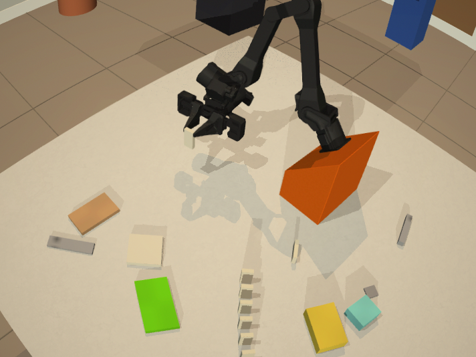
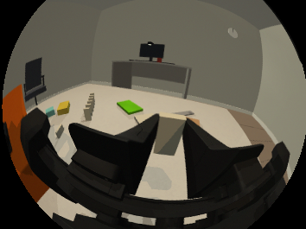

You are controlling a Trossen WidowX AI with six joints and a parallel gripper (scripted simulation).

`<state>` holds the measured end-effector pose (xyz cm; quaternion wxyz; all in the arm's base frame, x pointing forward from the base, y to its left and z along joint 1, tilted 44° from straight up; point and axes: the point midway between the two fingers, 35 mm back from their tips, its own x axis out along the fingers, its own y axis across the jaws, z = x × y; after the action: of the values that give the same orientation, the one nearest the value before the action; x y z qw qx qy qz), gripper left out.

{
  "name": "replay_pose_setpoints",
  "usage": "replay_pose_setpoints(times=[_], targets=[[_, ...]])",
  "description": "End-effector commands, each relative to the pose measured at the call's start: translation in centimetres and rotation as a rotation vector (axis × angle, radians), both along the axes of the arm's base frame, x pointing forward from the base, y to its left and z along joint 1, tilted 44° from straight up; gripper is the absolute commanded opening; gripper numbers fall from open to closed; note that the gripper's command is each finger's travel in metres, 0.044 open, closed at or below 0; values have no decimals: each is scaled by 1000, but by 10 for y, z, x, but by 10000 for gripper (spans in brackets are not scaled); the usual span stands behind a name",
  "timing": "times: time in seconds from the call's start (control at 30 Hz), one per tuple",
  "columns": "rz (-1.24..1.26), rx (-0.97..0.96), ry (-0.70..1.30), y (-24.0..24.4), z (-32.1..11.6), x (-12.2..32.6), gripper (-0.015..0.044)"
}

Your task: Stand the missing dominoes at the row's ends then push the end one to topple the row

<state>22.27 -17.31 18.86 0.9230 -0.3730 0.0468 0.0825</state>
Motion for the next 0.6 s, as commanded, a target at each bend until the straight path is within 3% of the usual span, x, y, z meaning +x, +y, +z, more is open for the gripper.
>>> replay_pose_setpoints(times=[0.0,0.57], targets=[[7,-6,-5,1,0,0,107],[6,-6,-1,-15,-12,2,107]])
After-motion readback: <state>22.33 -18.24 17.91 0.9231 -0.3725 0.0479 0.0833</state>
